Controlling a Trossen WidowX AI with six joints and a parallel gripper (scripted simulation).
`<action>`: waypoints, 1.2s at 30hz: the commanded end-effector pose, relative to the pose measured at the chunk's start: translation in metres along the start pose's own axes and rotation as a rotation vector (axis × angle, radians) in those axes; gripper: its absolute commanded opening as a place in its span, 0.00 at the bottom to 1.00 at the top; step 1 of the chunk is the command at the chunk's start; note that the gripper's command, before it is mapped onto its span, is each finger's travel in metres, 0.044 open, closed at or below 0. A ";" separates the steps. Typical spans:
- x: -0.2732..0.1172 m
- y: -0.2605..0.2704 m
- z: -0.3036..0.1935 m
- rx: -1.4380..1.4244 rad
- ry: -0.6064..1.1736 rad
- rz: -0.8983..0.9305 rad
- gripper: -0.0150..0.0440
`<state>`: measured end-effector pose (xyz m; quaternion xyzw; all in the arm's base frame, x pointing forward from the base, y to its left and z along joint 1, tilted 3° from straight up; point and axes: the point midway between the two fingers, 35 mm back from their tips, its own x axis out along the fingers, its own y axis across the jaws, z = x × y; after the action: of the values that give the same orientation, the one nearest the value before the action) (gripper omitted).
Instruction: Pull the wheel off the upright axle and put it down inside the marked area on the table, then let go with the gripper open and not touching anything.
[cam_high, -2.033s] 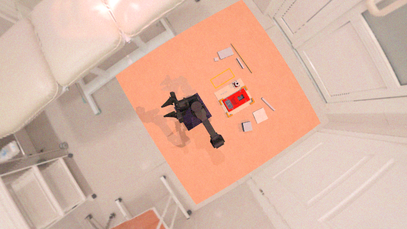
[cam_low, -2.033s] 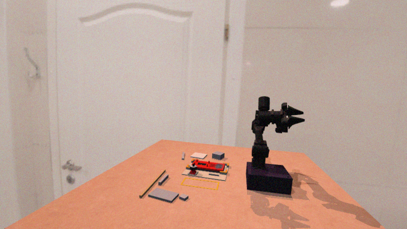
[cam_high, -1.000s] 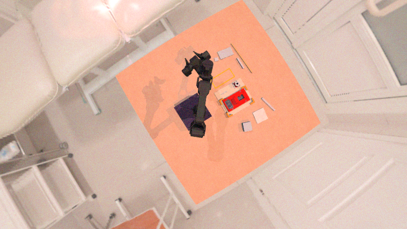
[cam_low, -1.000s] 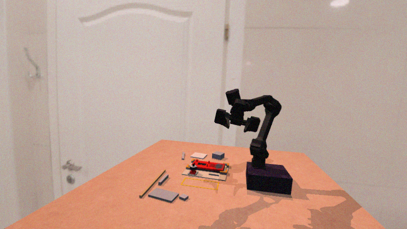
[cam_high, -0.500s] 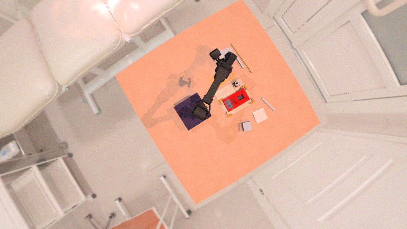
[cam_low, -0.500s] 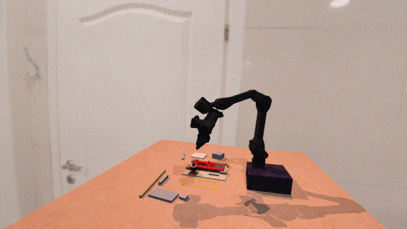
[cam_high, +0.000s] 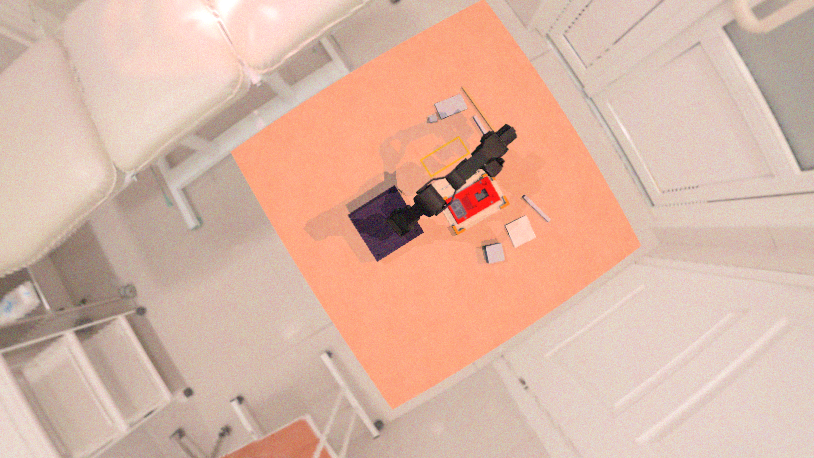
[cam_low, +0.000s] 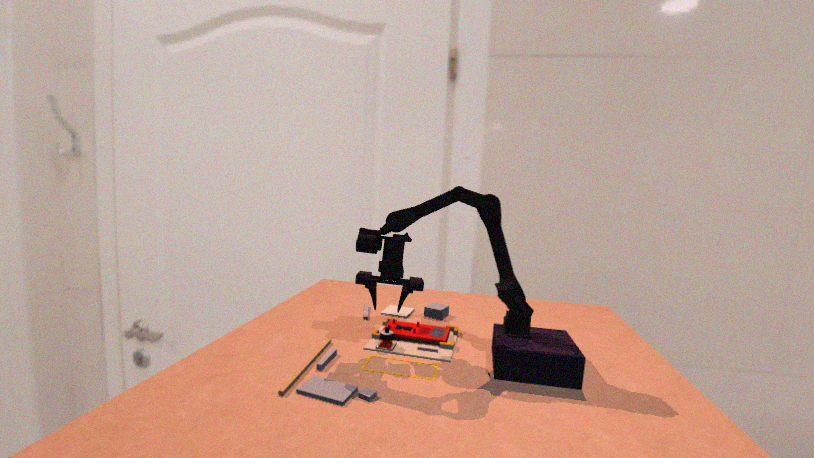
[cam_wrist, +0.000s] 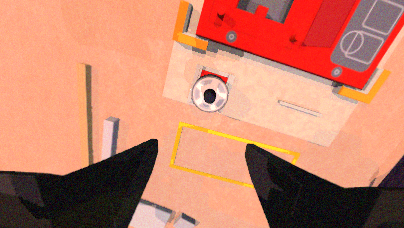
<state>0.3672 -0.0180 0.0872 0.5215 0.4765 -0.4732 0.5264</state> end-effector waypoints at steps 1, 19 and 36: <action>0.006 -0.004 0.027 0.196 -0.057 -0.064 0.76; 0.057 -0.003 0.020 0.196 -0.056 -0.064 0.76; 0.080 -0.010 0.021 0.200 -0.052 -0.084 0.64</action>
<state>0.3656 -0.0394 0.0059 0.5384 0.4345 -0.5536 0.4635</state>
